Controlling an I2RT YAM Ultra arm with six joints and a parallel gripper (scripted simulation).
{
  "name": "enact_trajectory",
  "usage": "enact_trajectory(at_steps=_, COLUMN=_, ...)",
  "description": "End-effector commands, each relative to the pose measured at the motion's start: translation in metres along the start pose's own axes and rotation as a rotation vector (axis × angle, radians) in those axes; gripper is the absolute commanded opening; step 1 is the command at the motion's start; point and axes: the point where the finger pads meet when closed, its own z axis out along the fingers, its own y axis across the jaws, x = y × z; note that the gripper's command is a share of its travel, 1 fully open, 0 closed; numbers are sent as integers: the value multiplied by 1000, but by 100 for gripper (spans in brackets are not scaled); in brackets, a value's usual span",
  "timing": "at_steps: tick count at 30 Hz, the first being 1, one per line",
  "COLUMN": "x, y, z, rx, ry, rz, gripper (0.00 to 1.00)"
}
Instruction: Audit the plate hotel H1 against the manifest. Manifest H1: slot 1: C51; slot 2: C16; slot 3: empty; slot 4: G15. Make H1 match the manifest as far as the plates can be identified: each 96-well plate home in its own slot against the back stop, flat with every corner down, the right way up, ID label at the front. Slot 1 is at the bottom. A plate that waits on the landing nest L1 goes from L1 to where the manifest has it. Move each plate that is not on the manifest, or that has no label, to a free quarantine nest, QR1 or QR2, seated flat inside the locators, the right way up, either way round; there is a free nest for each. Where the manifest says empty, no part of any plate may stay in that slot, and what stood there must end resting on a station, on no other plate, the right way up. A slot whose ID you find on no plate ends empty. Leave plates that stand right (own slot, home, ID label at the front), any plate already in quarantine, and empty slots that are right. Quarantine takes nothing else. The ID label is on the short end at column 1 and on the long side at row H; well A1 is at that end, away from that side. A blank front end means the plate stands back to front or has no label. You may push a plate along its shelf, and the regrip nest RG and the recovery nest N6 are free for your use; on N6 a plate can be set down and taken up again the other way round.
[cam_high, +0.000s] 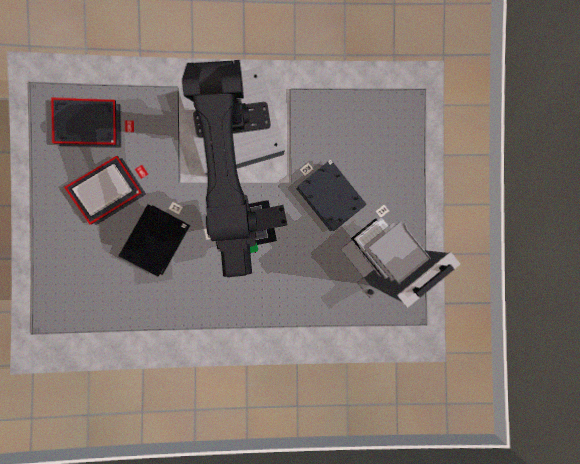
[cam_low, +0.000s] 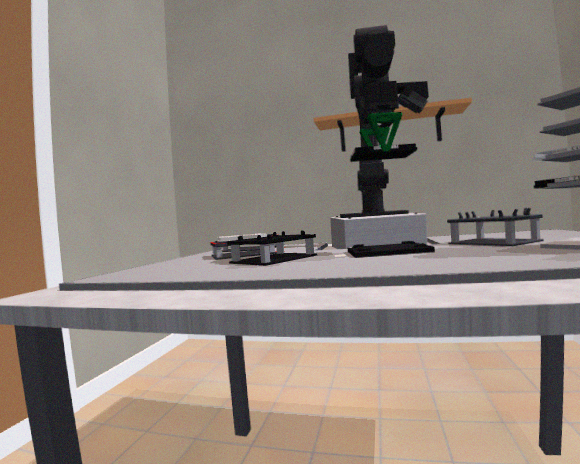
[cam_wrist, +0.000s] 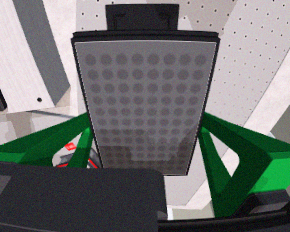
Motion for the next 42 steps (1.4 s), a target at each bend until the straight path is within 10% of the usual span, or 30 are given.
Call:
enact_trajectory(at_steps=1, x=0, y=3, z=-16, rx=5, ry=0, rz=-1, gripper=86)
enact_trajectory(at_steps=11, x=0, y=3, z=-30, rx=5, ry=0, rz=-1, gripper=86)
enact_trajectory(at_steps=42, x=-96, y=-9, z=-30, rx=4, ry=-5, rz=473, gripper=86)
